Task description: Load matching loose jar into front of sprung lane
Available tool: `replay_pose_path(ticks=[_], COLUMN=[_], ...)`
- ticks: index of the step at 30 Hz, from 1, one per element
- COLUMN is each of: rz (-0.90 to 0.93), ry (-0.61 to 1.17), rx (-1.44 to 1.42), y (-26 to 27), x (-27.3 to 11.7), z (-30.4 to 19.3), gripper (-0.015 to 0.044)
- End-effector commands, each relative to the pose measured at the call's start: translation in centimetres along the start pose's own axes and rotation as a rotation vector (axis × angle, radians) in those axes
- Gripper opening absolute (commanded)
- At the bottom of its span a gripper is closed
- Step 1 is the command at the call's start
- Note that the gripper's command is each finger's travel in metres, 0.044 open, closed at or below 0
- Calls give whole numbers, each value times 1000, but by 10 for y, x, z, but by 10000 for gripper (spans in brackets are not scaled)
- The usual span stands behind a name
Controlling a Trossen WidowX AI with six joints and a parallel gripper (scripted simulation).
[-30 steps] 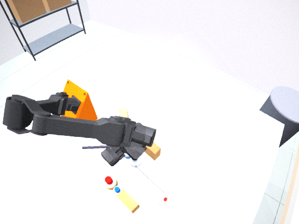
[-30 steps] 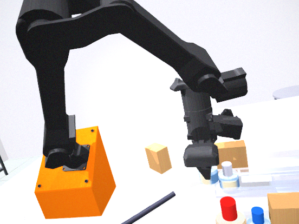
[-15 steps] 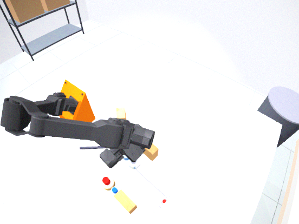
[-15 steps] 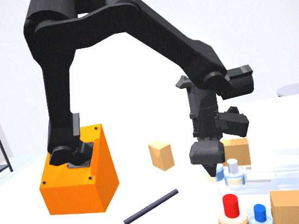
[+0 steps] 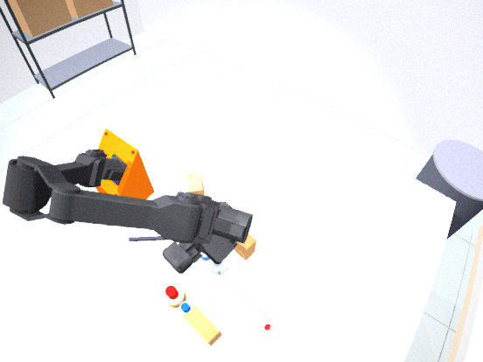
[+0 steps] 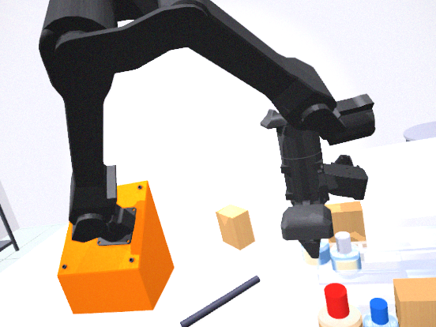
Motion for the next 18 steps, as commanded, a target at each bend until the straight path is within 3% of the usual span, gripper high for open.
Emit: replay_pose_path(ticks=[1, 18], rz=[-4, -4], ry=[-20, -21], rx=[12, 12], y=[-2, -3], x=[-3, -4], z=[7, 14], gripper=[0, 0])
Point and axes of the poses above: the point midway between the two fingers, 35 mm back from their tips, its own x axis out along the fingers, its own y axis across the jaws, z = x × y, the point moved 10 cm from there along -x, back along the fingers, and after that the axes turned 4 degrees about -x, right-handed, at the moved point
